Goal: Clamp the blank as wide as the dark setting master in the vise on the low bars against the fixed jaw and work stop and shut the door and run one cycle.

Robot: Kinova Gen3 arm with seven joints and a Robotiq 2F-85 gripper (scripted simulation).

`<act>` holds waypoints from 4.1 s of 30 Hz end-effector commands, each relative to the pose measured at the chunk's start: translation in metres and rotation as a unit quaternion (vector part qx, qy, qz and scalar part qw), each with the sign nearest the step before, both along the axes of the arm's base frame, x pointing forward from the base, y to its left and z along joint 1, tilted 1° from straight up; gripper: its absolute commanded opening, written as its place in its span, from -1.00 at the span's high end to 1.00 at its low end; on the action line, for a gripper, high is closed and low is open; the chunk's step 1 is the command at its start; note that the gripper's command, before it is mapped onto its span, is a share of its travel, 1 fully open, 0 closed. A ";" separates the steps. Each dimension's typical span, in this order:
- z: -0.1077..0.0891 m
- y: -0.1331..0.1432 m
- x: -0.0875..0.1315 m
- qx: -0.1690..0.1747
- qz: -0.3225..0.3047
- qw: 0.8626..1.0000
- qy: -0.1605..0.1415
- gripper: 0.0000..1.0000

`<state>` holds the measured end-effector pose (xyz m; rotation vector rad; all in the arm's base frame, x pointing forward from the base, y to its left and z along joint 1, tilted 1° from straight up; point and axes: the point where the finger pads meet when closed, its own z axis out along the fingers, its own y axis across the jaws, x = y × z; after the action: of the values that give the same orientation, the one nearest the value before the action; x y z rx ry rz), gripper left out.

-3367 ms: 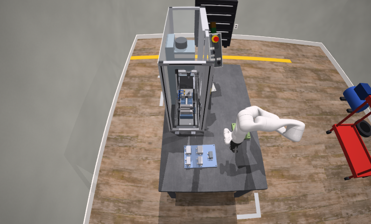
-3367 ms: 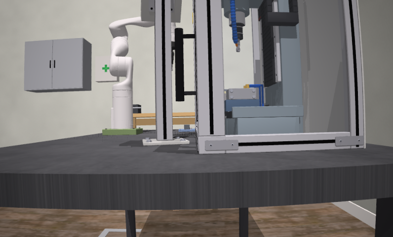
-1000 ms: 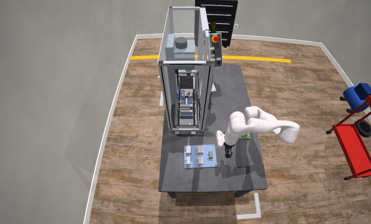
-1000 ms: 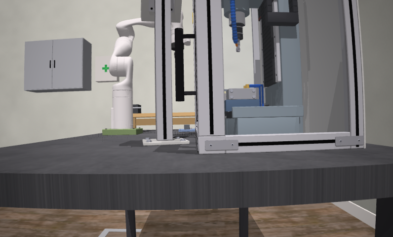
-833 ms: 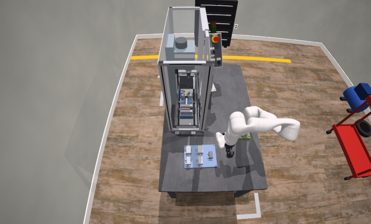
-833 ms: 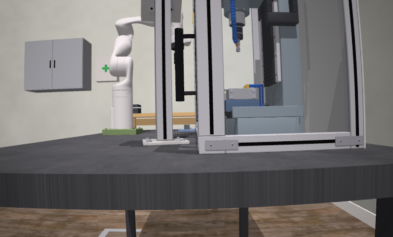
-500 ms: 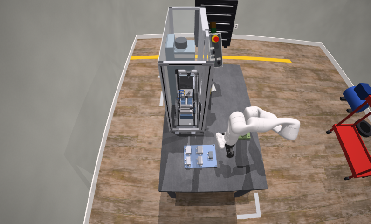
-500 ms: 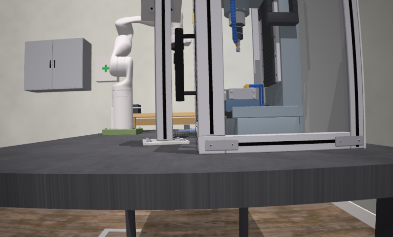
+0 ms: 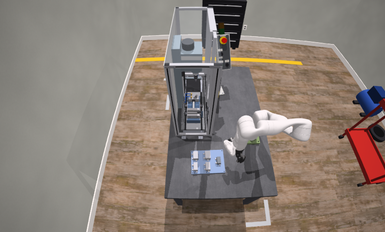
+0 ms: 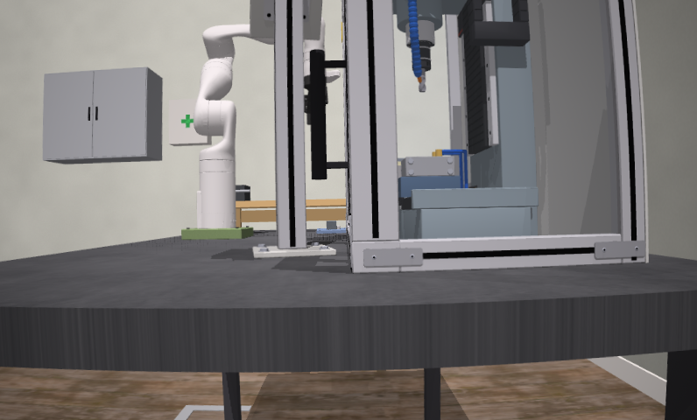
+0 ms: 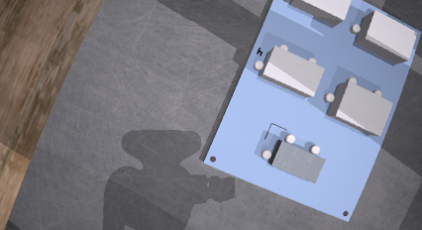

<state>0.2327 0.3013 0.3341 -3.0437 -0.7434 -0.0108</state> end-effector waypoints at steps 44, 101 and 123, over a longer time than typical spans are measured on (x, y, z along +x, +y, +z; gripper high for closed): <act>0.000 0.000 0.000 -0.001 0.284 0.959 -0.003 -1.00; 0.000 0.000 0.000 -0.002 0.544 0.839 -0.006 -1.00; -0.073 -0.027 0.016 -0.002 0.544 0.839 -0.006 -1.00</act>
<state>0.2435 0.2826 0.2831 -2.1522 -2.2842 -0.0166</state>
